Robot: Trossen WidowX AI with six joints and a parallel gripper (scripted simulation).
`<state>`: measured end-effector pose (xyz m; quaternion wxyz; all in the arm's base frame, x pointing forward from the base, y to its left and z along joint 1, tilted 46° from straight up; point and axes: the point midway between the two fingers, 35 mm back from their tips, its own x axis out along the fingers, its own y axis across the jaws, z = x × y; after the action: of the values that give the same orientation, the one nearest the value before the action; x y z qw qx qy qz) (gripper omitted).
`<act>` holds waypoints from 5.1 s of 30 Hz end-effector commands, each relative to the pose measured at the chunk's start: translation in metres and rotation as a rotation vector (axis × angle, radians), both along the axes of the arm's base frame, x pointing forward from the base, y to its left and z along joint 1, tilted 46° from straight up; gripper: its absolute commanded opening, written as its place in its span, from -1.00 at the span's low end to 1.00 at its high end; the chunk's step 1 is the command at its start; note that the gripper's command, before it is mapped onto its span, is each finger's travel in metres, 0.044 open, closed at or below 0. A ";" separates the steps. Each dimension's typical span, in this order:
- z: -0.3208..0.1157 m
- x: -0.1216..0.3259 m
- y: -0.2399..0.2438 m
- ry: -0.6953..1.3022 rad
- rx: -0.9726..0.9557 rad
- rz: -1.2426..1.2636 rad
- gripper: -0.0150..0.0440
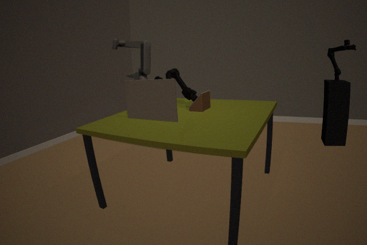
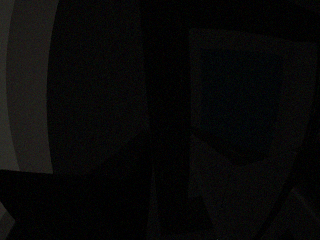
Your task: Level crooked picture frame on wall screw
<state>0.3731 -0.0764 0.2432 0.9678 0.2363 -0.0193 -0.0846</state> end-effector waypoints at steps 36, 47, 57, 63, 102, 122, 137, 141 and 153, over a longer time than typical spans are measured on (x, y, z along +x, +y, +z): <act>0.000 0.000 -0.005 -0.007 0.004 -0.002 -0.49; 0.000 0.000 -0.005 -0.020 0.086 -0.002 -0.49; 0.000 0.000 -0.005 -0.032 0.154 -0.001 -0.49; 0.000 0.000 -0.005 -0.036 0.182 -0.001 -0.49; 0.001 0.000 -0.005 -0.055 0.290 0.002 0.39; 0.005 -0.098 0.012 -0.021 0.012 0.004 0.39; 0.005 -0.193 0.063 0.023 -0.087 0.007 0.39; 0.005 -0.193 0.063 0.023 -0.087 0.007 0.39; 0.005 -0.193 0.063 0.023 -0.087 0.007 0.39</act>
<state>0.1810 -0.0127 0.2478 0.9773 0.1953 -0.0101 -0.0813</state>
